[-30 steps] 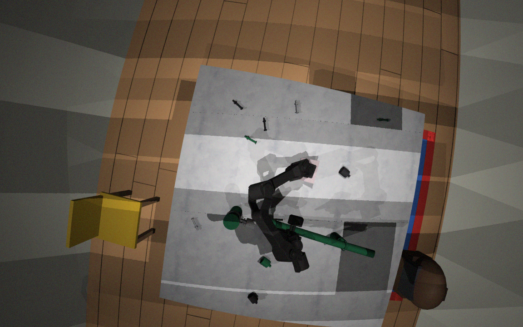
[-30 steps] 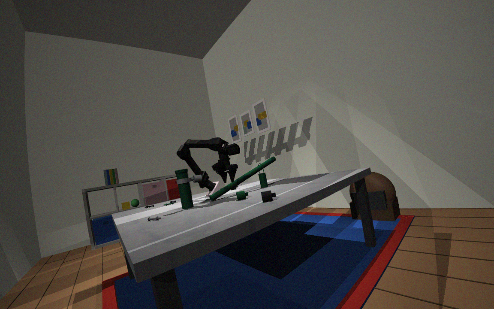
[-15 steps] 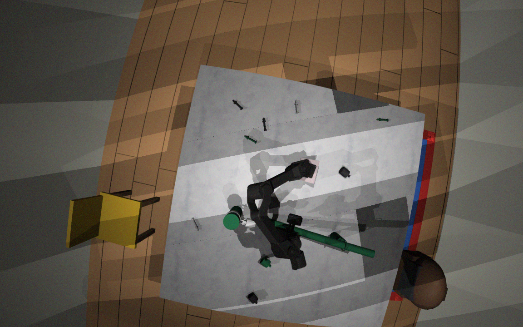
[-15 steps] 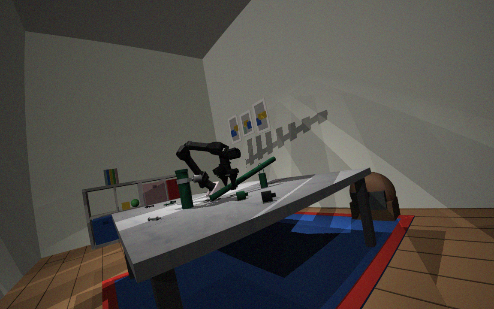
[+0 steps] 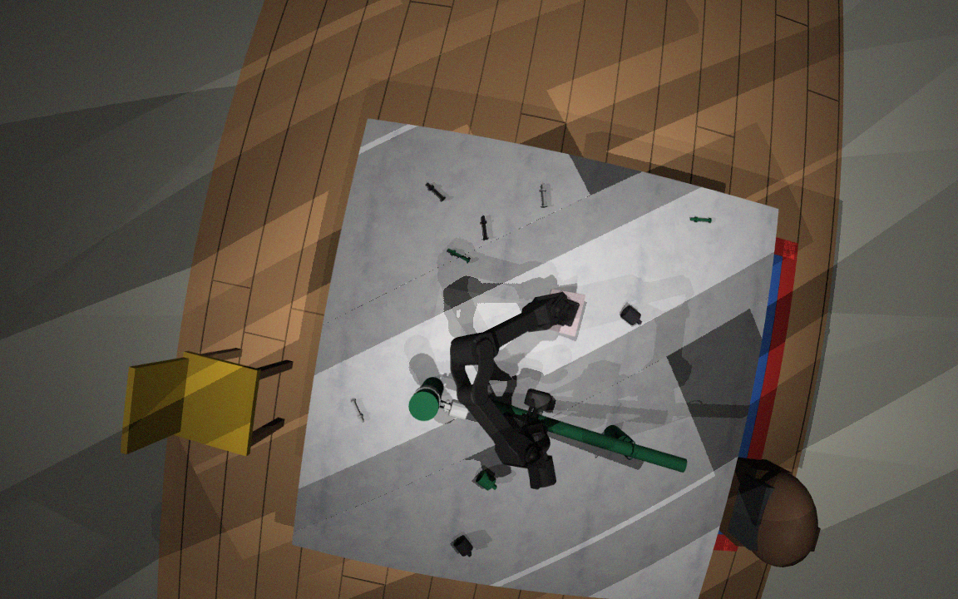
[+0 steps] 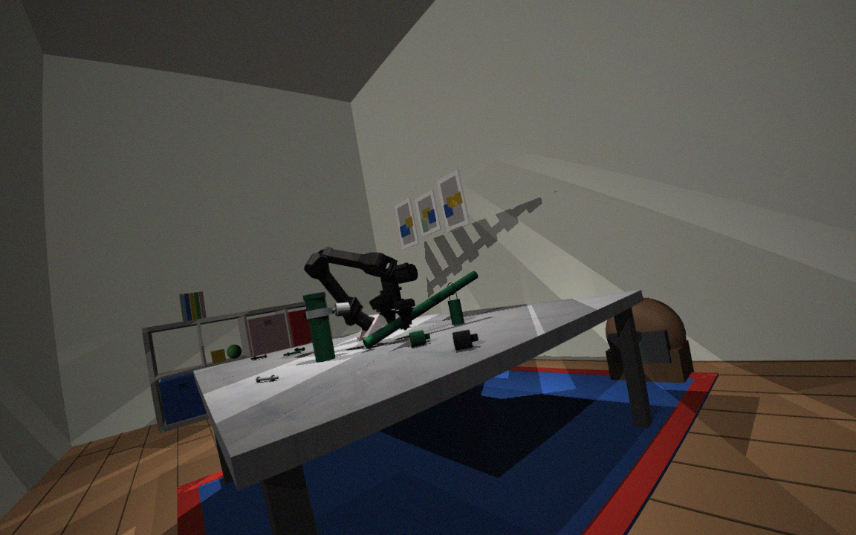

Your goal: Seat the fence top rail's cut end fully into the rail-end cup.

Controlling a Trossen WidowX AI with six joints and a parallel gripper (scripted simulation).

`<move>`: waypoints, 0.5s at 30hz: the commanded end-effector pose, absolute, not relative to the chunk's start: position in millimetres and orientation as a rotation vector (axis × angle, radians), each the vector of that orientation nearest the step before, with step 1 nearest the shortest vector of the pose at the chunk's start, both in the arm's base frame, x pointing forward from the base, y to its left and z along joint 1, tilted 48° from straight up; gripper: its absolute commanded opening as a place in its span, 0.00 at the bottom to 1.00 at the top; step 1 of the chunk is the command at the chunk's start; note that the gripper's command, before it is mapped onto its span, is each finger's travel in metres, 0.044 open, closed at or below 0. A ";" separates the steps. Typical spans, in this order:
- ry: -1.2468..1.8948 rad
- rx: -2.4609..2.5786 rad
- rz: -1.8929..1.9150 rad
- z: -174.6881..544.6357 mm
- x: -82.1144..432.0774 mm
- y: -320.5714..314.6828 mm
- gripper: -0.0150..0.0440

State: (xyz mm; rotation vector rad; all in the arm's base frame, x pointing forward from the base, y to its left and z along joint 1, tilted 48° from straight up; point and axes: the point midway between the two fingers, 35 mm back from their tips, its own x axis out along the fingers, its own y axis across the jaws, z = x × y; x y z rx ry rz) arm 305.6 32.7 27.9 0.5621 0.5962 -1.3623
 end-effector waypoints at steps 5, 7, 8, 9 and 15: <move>0.594 0.554 -1.361 25.1 305.5 28.5 0.87; 0.594 0.554 -1.361 25.1 305.5 28.5 0.78; 0.594 0.554 -1.361 25.1 305.5 28.5 0.73; 0.594 0.554 -1.361 25.1 305.5 28.5 0.69; 0.594 0.554 -1.361 25.1 305.5 28.5 0.55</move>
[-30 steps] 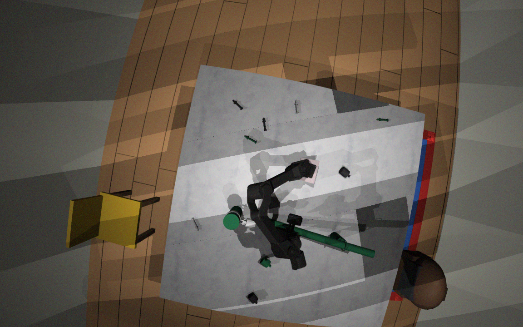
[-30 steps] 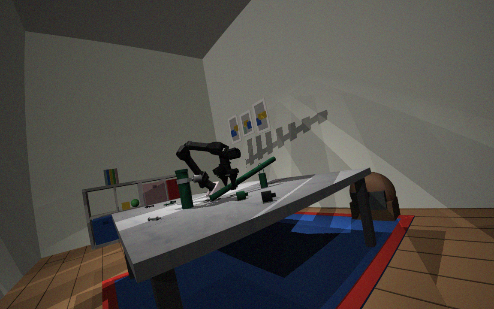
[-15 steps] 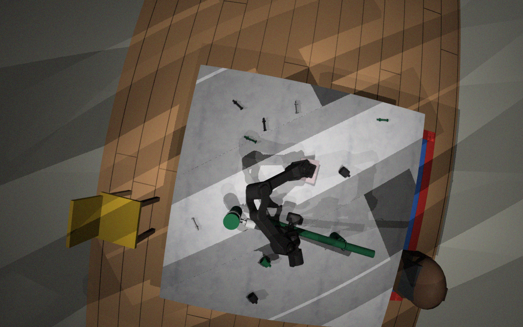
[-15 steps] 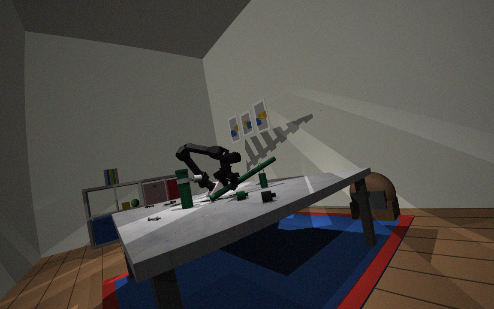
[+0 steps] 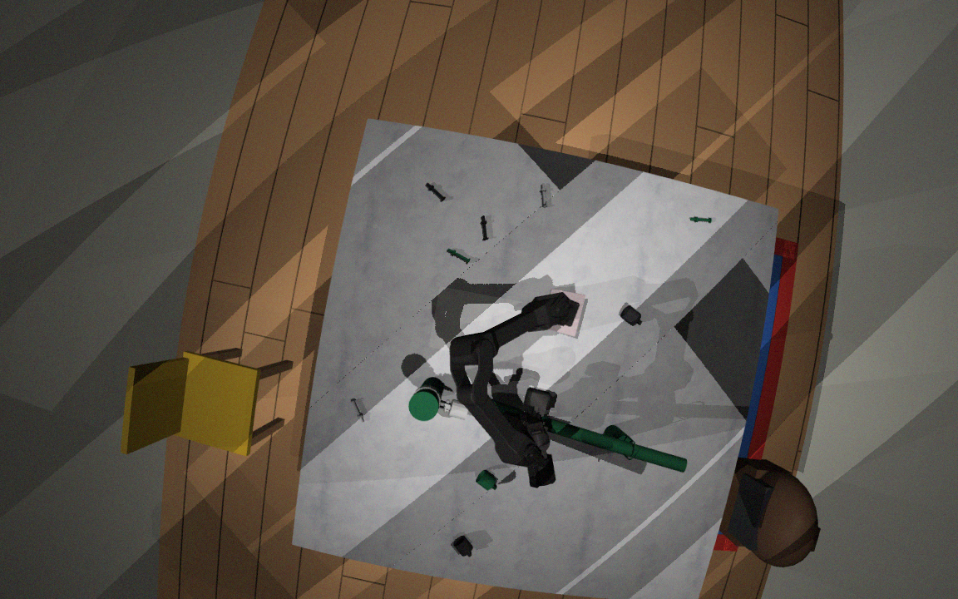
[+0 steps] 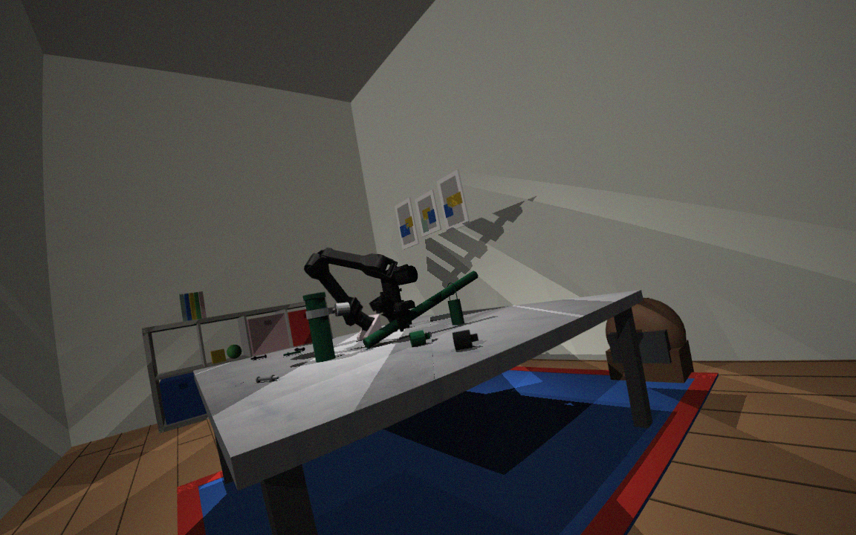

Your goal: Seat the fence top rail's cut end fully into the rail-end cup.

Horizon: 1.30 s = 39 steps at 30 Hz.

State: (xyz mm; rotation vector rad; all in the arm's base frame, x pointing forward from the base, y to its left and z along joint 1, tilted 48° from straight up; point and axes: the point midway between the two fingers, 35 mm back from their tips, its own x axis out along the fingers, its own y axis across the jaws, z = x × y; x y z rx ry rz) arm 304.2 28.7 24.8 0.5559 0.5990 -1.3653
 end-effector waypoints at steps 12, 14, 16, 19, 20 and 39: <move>0.594 0.554 -1.361 28.2 303.8 32.2 0.25; 0.586 0.550 -1.361 29.8 303.2 33.5 0.25; 0.567 0.539 -1.362 33.3 302.0 36.3 0.25; 0.521 0.512 -1.359 42.5 299.3 43.6 0.25; 0.504 0.502 -1.357 45.9 298.4 46.2 0.25; 0.294 0.418 -1.279 87.9 289.7 79.6 0.25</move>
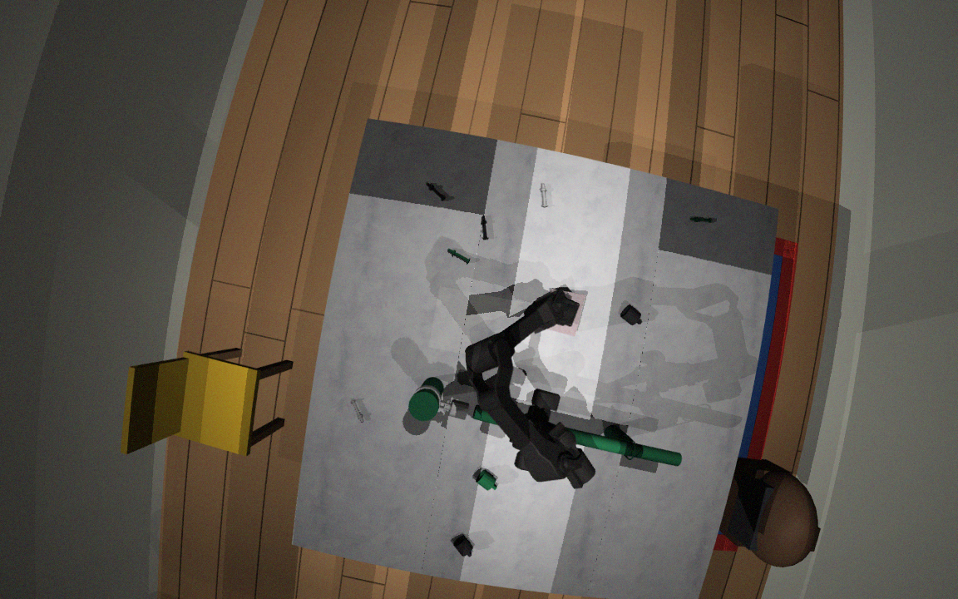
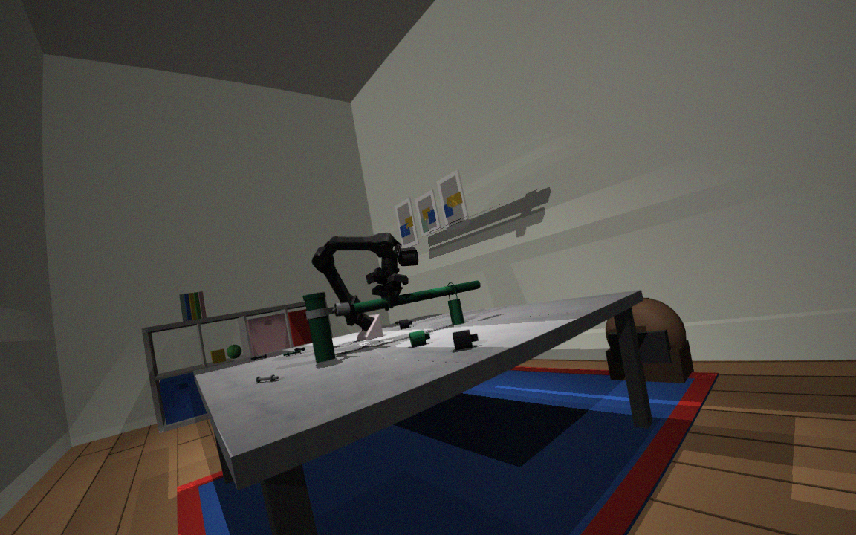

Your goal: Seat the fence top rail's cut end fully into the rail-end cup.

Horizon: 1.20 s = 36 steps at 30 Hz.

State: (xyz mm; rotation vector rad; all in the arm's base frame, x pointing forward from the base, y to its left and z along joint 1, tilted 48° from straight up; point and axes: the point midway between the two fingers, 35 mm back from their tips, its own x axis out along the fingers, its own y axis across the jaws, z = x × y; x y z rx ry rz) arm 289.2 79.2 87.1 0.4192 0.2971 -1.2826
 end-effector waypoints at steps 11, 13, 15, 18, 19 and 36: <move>0.299 0.419 -1.283 86.8 289.3 78.9 0.25; 0.299 0.419 -1.283 87.2 289.5 79.2 0.25; 0.299 0.419 -1.283 87.7 289.8 79.5 0.25; 0.299 0.419 -1.283 88.8 290.6 80.1 0.25; 0.299 0.419 -1.283 89.3 291.1 80.3 0.25; 0.299 0.419 -1.283 93.0 294.0 82.4 0.25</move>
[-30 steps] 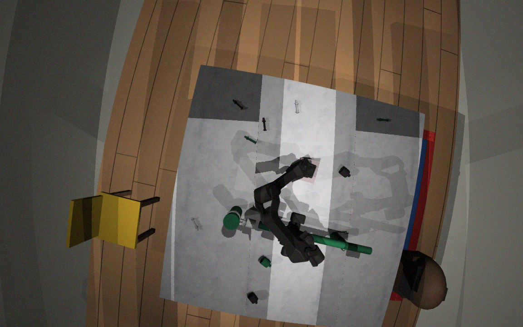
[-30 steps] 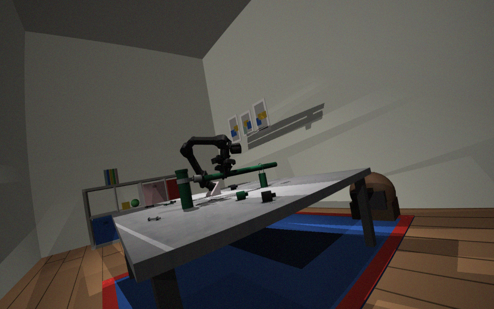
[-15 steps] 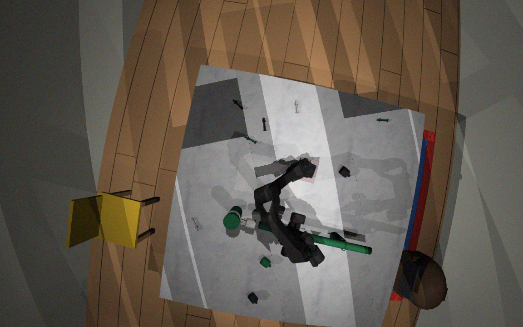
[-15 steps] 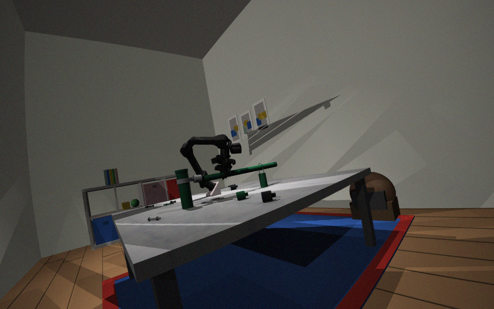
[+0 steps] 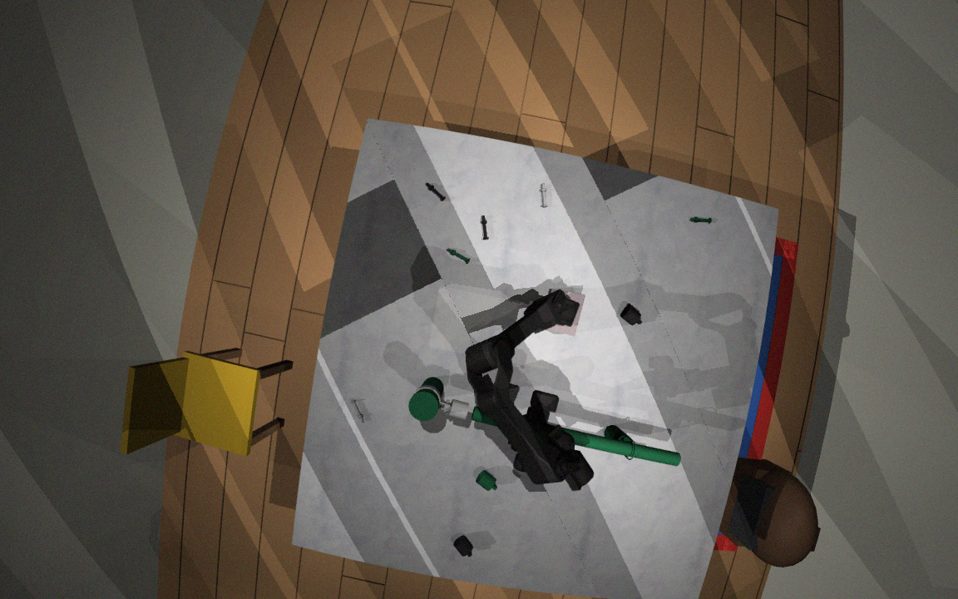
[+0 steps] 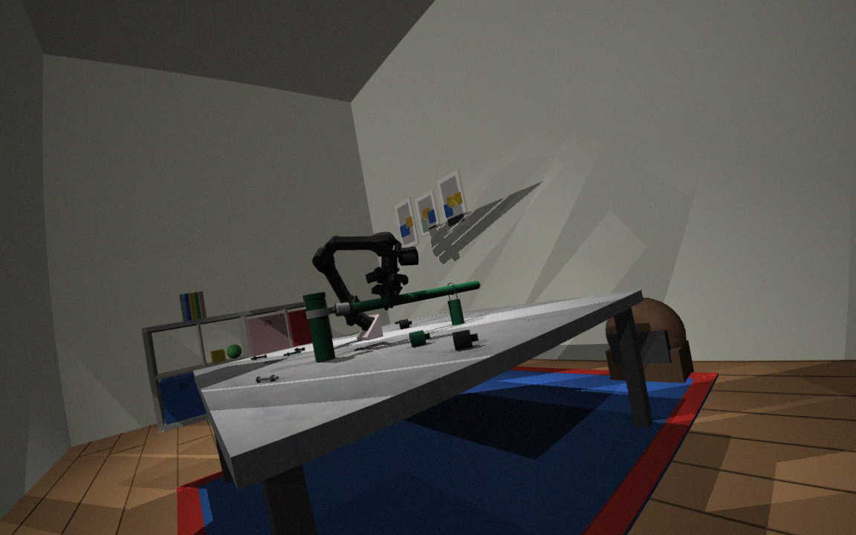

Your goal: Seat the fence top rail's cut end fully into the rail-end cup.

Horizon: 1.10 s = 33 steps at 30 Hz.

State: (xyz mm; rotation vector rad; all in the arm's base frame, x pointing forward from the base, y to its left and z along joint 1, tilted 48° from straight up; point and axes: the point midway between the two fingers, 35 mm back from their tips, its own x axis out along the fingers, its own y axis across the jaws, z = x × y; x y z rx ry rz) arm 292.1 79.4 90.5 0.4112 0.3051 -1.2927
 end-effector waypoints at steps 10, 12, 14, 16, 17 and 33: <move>0.299 0.419 -1.283 94.4 292.5 82.4 0.25; 0.300 0.418 -1.284 95.7 292.6 80.6 0.25; 0.301 0.416 -1.285 97.4 292.6 78.4 0.25; 0.302 0.415 -1.287 99.2 292.7 75.9 0.25; 0.302 0.414 -1.287 100.1 292.7 74.6 0.25; 0.304 0.409 -1.291 105.1 292.6 67.7 0.25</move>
